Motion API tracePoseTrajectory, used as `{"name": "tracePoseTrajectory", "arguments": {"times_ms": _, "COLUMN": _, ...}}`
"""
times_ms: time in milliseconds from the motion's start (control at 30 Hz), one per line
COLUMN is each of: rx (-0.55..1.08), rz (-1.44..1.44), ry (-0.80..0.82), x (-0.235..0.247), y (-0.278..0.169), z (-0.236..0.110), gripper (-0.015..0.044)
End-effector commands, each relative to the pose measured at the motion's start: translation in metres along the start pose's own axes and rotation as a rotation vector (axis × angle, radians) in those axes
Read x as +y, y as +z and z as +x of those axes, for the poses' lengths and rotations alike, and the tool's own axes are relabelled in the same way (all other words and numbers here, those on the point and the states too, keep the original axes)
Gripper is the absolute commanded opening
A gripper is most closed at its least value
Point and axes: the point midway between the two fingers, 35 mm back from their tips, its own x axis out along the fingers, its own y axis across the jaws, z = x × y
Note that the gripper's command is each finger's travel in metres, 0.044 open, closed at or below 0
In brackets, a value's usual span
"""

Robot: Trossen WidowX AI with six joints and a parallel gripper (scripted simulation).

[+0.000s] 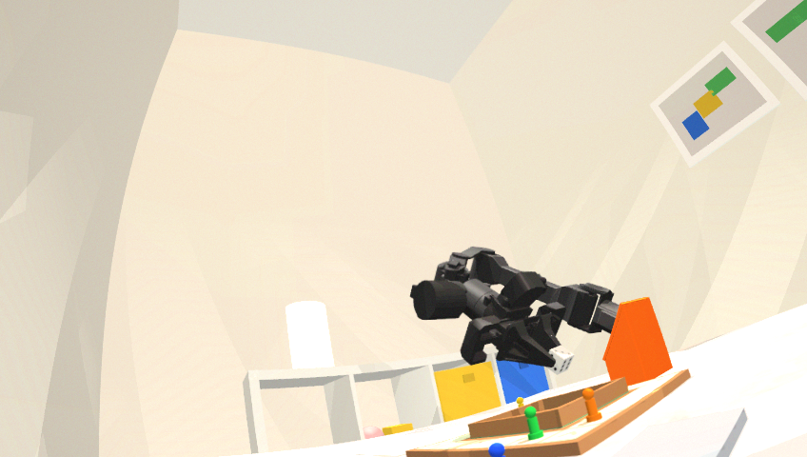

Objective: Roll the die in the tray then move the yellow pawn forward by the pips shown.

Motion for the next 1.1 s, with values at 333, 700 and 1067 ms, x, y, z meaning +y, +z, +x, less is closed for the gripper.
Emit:
{"name": "tracePoseTrajectory", "arguments": {"times_ms": 333, "rx": -0.116, "rz": -0.024, "ry": -0.053, "x": -0.008, "y": 0.009, "z": -0.055, "gripper": 0.0000}}
{"name": "tracePoseTrajectory", "arguments": {"times_ms": 700, "rx": -0.116, "rz": -0.024, "ry": -0.053, "x": -0.006, "y": 0.009, "z": -0.054, "gripper": 0.0000}}
{"name": "tracePoseTrajectory", "arguments": {"times_ms": 1067, "rx": -0.116, "rz": -0.024, "ry": -0.053, "x": -0.006, "y": 0.009, "z": -0.054, "gripper": 0.0000}}
